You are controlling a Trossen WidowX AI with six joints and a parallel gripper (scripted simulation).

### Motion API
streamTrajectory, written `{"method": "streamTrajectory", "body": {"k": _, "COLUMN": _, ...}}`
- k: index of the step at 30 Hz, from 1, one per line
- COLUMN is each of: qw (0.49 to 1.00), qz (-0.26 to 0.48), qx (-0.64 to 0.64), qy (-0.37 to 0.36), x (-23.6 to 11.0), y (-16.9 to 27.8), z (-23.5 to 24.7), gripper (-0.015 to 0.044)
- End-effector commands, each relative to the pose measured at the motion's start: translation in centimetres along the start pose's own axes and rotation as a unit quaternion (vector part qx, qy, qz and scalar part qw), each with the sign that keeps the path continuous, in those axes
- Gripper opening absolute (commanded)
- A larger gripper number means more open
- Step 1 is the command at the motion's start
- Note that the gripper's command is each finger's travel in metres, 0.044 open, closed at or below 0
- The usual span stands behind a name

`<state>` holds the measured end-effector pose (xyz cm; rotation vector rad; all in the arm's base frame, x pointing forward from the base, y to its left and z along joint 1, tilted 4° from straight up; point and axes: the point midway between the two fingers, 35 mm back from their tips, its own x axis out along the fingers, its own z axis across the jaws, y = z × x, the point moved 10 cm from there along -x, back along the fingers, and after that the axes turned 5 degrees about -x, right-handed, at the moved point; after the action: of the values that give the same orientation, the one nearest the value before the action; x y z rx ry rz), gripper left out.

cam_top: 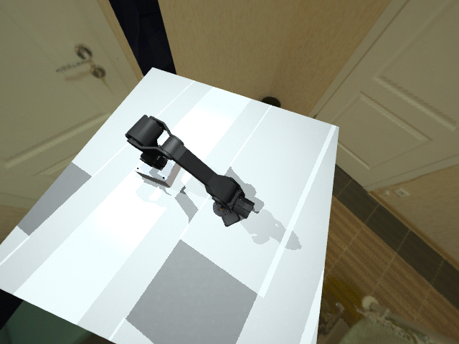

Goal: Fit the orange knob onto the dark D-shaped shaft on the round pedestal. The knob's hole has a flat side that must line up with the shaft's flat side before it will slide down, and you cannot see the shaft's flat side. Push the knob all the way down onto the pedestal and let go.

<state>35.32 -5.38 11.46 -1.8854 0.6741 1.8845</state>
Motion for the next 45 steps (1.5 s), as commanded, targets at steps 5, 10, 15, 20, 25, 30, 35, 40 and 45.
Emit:
{"method": "streamTrajectory", "body": {"k": 5, "qw": 1.0, "qz": 0.0, "qx": -0.015, "qy": 0.003, "x": 0.03, "y": 0.01, "z": -0.06, "gripper": 0.0}}
{"method": "streamTrajectory", "body": {"k": 10, "qw": 1.0, "qz": 0.0, "qx": -0.015, "qy": 0.003, "x": 0.14, "y": 0.04, "z": 0.04, "gripper": 0.0}}
{"method": "streamTrajectory", "body": {"k": 15, "qw": 1.0, "qz": 0.0, "qx": -0.015, "qy": 0.003, "x": 0.19, "y": 0.11, "z": 0.25, "gripper": 0.0}}
{"method": "streamTrajectory", "body": {"k": 20, "qw": 1.0, "qz": 0.0, "qx": -0.015, "qy": 0.003, "x": 0.28, "y": 0.04, "z": 0.19, "gripper": 0.0}}
{"method": "streamTrajectory", "body": {"k": 25, "qw": 1.0, "qz": 0.0, "qx": -0.015, "qy": 0.003, "x": 0.33, "y": 0.02, "z": 0.17, "gripper": 0.0}}
{"method": "streamTrajectory", "body": {"k": 30, "qw": 1.0, "qz": 0.0, "qx": -0.015, "qy": 0.003, "x": 0.04, "y": -0.04, "z": 0.13, "gripper": 0.0}}
{"method": "streamTrajectory", "body": {"k": 35, "qw": 1.0, "qz": 0.0, "qx": -0.028, "qy": 0.003, "x": -0.18, "y": -0.1, "z": 0.05, "gripper": 0.0}}
{"method": "streamTrajectory", "body": {"k": 40, "qw": 0.993, "qz": 0.0, "qx": -0.115, "qy": 0.003, "x": -0.23, "y": -0.11, "z": -0.09, "gripper": 0.0}}
{"method": "streamTrajectory", "body": {"k": 45, "qw": 0.993, "qz": 0.0, "qx": -0.12, "qy": 0.003, "x": -0.02, "y": -0.01, "z": -0.03, "gripper": 0.0}}
